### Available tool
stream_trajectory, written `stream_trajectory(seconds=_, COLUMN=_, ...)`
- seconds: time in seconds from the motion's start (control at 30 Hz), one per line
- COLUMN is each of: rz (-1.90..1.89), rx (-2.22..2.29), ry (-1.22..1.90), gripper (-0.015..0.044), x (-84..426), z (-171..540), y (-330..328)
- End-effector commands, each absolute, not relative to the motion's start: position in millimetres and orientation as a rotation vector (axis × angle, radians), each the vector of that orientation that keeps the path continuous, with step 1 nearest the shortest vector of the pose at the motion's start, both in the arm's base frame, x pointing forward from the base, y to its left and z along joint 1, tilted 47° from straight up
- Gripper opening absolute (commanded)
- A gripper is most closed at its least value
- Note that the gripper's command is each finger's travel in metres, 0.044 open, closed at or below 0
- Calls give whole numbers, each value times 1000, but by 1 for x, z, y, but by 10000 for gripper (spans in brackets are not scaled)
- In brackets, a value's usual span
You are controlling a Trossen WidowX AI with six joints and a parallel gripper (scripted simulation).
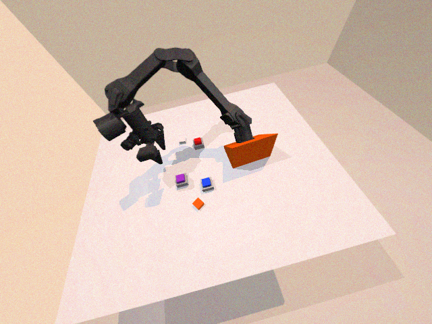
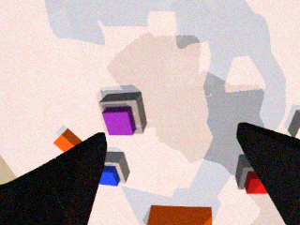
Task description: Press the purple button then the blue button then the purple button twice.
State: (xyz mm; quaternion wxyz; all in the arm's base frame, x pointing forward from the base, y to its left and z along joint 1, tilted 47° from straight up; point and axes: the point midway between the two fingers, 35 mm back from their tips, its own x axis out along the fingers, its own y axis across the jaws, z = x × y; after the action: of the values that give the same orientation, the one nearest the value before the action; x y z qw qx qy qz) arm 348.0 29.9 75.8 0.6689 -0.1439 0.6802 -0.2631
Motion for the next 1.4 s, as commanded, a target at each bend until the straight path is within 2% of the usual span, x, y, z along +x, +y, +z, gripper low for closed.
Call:
stream_trajectory(seconds=0.0, rz=-658, rx=-498, ry=1482, gripper=400, x=325, z=40, y=78)
stream_trajectory(seconds=0.1, rz=-680, rx=-577, ry=1429, gripper=400, x=312, z=24, y=99)
stream_trajectory(seconds=0.3, rz=-681, rx=-581, ry=1426, gripper=400, x=312, z=24, y=100)
stream_trajectory(seconds=0.5, rz=-683, rx=-582, ry=1424, gripper=242, x=313, z=-17, y=57)
stream_trajectory(seconds=0.77, rz=-683, rx=-582, ry=1424, gripper=32, x=313, z=-18, y=55)
stream_trajectory(seconds=0.8, rz=-683, rx=-582, ry=1424, gripper=20, x=313, z=-18, y=55)
stream_trajectory(seconds=1.37, rz=-683, rx=-582, ry=1424, gripper=20, x=314, z=-26, y=47)
